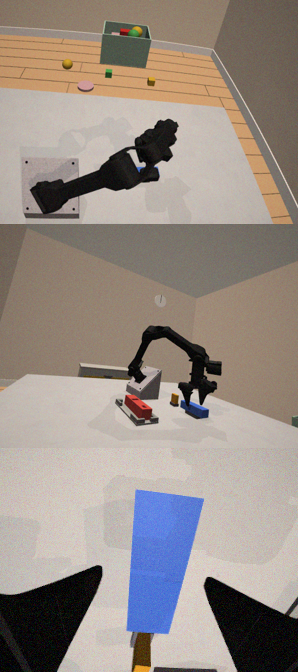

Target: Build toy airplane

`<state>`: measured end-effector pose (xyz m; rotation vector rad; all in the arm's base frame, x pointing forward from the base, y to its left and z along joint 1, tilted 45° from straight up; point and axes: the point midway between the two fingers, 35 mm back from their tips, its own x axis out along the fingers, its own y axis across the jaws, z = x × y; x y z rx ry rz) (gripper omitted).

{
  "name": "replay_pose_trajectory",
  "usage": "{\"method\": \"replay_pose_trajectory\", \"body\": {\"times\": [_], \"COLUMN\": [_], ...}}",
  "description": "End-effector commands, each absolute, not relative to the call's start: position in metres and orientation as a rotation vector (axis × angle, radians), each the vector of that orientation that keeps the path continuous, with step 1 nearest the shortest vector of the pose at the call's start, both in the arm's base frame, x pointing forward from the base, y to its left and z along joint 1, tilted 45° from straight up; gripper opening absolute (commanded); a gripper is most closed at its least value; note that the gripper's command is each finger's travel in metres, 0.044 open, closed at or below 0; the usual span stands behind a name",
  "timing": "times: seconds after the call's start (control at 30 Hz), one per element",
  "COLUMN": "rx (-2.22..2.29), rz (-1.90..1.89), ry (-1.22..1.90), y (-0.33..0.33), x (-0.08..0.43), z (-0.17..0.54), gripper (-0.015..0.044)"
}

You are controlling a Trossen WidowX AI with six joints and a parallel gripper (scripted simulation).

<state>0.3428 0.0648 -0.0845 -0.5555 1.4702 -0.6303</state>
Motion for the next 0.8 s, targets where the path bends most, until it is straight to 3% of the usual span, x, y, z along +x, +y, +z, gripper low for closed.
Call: {"method": "replay_pose_trajectory", "body": {"times": [0.0,0.4,0.7,0.77], "rx": [-0.566,-0.567,-0.567,-0.567], "rz": [-0.628,-0.630,-0.630,-0.630], "ry": [1.474,1.473,1.473,1.473], "y": [0.060,0.048,0.048,0.048], "x": [0.341,0.341,0.341,0.341], "z": [-0.089,-0.101,-0.101,-0.101], "gripper": [0.0440,0.0440,0.0204,0.0190]}}
